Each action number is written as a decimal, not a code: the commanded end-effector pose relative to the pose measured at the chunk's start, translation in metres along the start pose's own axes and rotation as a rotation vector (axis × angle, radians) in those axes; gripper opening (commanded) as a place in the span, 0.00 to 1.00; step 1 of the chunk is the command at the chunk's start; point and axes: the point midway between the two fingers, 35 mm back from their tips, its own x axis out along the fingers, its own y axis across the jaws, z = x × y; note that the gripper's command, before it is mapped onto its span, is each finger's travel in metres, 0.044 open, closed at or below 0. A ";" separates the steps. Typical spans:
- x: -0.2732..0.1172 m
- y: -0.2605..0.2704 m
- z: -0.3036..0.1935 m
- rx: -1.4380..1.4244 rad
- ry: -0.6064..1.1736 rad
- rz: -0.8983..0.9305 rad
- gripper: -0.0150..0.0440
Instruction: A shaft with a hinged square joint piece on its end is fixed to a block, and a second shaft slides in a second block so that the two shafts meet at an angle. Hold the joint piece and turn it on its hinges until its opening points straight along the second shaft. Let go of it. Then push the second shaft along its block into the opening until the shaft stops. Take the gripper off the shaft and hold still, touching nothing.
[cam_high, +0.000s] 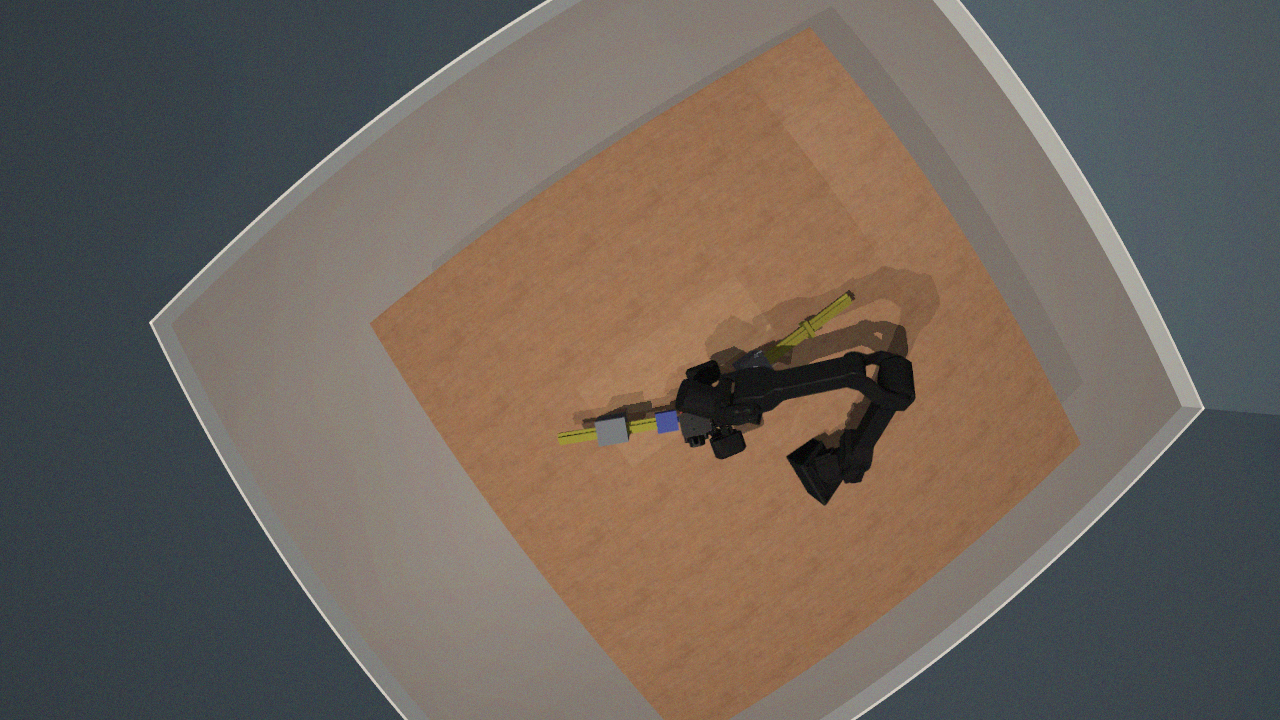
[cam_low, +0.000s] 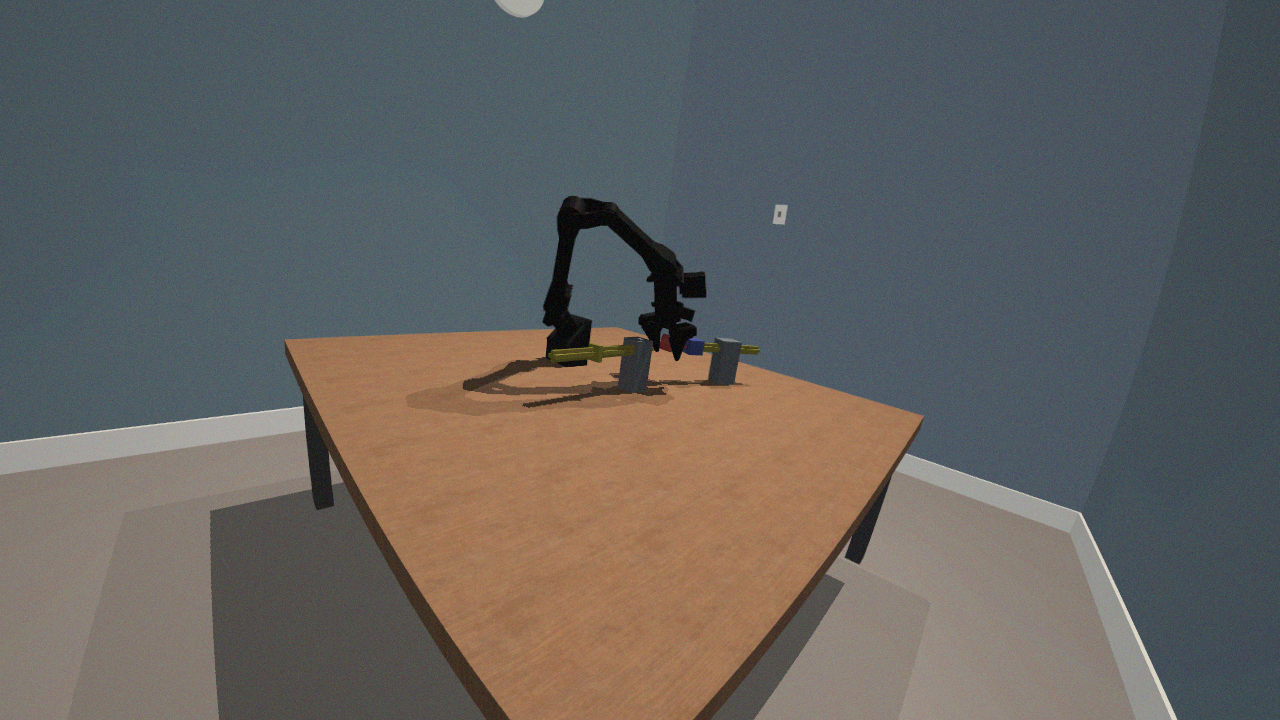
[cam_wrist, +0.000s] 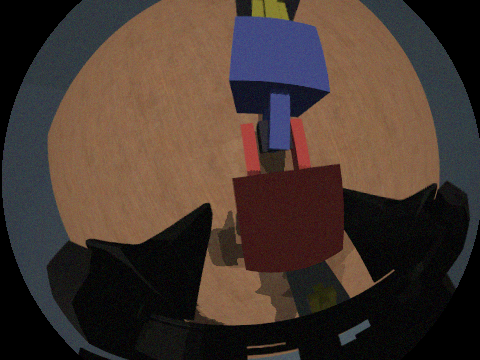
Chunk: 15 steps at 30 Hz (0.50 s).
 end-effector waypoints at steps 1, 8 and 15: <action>-0.003 0.000 0.005 0.004 0.106 0.011 1.00; -0.018 0.000 0.009 0.003 0.340 0.001 1.00; -0.025 0.000 0.011 0.000 0.420 -0.017 1.00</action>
